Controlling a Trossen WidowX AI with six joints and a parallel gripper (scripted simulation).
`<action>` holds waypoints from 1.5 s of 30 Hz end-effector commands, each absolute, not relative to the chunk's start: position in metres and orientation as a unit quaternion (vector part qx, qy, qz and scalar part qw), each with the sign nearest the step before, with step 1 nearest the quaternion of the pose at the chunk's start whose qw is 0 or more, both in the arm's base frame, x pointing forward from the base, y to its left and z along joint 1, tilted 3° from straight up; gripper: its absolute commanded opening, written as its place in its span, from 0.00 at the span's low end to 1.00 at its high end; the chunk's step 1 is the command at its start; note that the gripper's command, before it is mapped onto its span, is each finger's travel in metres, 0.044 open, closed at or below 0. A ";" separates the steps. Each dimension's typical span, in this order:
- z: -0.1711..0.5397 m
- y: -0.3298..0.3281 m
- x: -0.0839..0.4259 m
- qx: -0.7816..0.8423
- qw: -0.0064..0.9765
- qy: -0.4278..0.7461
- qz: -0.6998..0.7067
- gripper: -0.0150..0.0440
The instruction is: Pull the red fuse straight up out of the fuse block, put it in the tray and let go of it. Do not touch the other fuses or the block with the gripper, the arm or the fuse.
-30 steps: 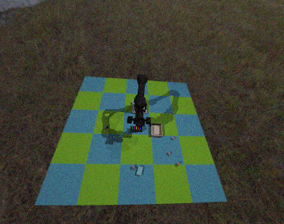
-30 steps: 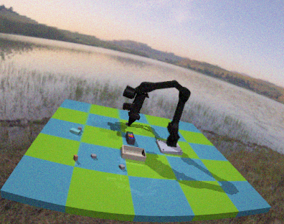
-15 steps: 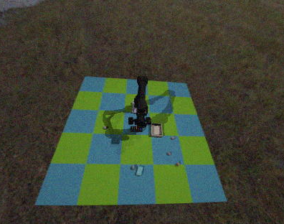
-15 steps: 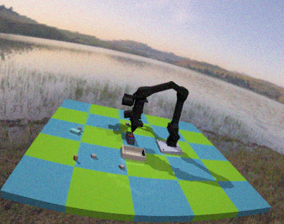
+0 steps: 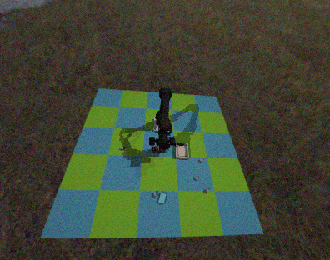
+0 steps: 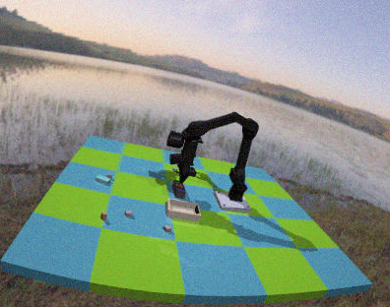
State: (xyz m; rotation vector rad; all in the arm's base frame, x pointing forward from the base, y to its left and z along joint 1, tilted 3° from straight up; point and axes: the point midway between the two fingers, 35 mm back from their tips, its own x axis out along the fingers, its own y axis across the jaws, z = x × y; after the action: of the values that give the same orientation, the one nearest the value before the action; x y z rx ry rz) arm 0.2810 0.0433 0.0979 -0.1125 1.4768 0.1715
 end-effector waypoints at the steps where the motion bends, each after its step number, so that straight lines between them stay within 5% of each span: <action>1: 0.091 0.043 0.280 -0.054 0.732 0.675 0.078 0.37; 45: 0.068 0.044 0.281 -0.054 0.732 0.675 0.078 0.37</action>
State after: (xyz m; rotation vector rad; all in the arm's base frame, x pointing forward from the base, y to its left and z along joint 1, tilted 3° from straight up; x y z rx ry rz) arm 0.2812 0.0441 0.0706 -0.1146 1.4797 0.1734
